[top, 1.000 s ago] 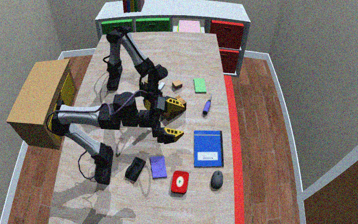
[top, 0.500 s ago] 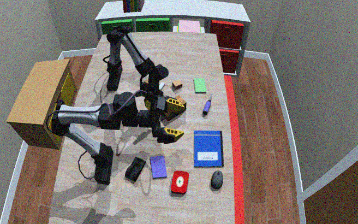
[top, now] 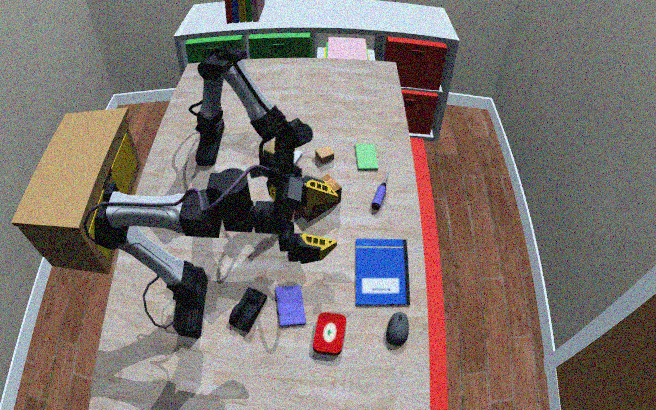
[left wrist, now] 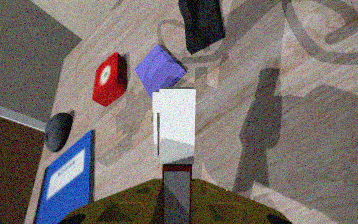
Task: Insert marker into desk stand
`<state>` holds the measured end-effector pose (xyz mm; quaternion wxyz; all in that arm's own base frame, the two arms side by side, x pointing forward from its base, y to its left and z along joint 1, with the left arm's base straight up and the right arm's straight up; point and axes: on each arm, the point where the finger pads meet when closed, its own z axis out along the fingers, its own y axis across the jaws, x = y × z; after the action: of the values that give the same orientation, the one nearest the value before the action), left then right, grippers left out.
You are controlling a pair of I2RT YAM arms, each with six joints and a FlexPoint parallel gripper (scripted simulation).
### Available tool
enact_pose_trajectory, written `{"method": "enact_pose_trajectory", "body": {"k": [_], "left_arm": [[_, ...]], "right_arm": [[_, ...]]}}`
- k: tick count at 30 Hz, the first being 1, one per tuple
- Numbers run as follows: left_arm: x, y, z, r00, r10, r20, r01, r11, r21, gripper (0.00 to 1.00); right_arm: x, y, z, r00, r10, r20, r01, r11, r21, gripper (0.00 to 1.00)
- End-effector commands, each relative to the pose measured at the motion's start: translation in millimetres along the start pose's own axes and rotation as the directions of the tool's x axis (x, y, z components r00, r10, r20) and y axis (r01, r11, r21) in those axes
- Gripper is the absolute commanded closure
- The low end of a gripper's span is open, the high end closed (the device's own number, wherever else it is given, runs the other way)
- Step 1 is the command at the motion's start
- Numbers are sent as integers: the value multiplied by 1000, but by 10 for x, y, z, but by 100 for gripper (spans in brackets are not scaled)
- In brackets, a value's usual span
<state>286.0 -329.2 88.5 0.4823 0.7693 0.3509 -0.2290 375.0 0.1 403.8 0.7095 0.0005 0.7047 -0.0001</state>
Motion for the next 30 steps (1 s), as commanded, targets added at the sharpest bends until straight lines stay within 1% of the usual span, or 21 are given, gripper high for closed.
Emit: {"method": "enact_pose_trajectory", "body": {"k": [1,2,3,6,9,18,19,20,22,23,30], "left_arm": [[-51,156,-17,999,41,16,-40,999,-25,100],[21,54,7,1000,18,13,-18,1000,4,100],[57,39,23,1000,10,11,-10,1000,9,100],[-164,222,-54,997,73,25,-72,997,-37,100],[-201,265,-53,995,93,30,-92,994,-51,100],[-179,297,-89,995,92,24,-91,994,-61,100],[-91,188,-46,998,54,18,-53,998,-29,100],[-138,248,-99,998,64,17,-63,997,-41,100],[-147,239,-86,998,67,19,-66,997,-39,100],[-166,301,-97,997,79,22,-78,995,-61,100],[-163,321,-110,997,79,20,-78,995,-67,100]], "right_arm": [[-49,42,-11,1000,-6,19,6,1000,-17,0],[-49,42,-11,1000,-6,19,6,1000,-17,0],[-49,42,-11,1000,-6,19,6,1000,-17,0],[-49,42,-11,1000,-6,19,6,1000,-17,0],[-49,42,-11,1000,-6,19,6,1000,-17,0],[-49,42,-11,1000,-6,19,6,1000,-17,0],[-49,42,-11,1000,-6,19,6,1000,-17,0],[-49,42,-11,1000,-6,19,6,1000,-17,0],[-49,42,-11,1000,-6,19,6,1000,-17,0],[-49,42,-11,1000,-6,19,6,1000,-17,0],[-49,42,-11,1000,-6,19,6,1000,-17,0]]}}
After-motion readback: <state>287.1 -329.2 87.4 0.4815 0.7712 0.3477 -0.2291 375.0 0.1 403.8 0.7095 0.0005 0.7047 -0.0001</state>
